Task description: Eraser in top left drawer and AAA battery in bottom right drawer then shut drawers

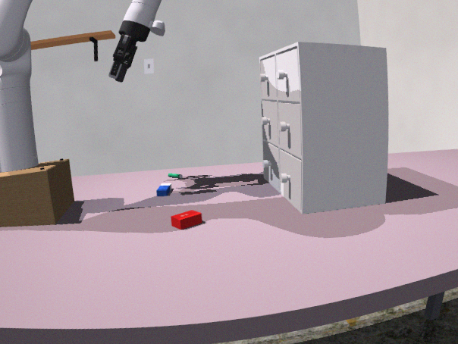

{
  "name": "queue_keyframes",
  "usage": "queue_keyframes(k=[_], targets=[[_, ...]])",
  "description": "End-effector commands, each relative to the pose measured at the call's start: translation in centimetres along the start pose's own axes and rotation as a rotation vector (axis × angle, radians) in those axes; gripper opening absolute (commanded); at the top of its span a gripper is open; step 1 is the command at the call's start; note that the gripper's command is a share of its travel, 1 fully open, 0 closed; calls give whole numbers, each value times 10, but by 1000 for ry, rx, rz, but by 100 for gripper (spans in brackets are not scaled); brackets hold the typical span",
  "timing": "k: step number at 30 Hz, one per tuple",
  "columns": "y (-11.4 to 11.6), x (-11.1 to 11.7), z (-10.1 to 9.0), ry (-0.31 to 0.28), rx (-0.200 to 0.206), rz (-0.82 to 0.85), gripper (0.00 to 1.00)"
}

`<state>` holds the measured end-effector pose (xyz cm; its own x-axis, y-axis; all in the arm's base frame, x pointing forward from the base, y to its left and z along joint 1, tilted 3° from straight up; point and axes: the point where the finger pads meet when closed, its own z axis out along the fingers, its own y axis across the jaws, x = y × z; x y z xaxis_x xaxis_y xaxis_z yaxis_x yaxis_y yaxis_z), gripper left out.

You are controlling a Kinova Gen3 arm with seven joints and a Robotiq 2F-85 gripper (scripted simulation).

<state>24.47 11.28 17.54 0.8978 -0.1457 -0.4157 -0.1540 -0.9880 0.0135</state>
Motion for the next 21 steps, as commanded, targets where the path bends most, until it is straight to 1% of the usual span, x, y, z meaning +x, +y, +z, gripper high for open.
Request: queue_keyframes(k=[1,3,5,6,9,11,13,15,21], targets=[[8,15,-26,66,43,32,100],[23,32,-53,146,60,13,100],[40,45,-79,221,67,-2,100],[40,45,-79,221,67,-2,100],[64,57,-111,312,64,-18,100],[75,61,-126,354,58,-24,100],[83,63,-135,379,54,-27,100],[86,64,-139,389,52,-28,100],[86,64,-140,391,51,-28,100]])
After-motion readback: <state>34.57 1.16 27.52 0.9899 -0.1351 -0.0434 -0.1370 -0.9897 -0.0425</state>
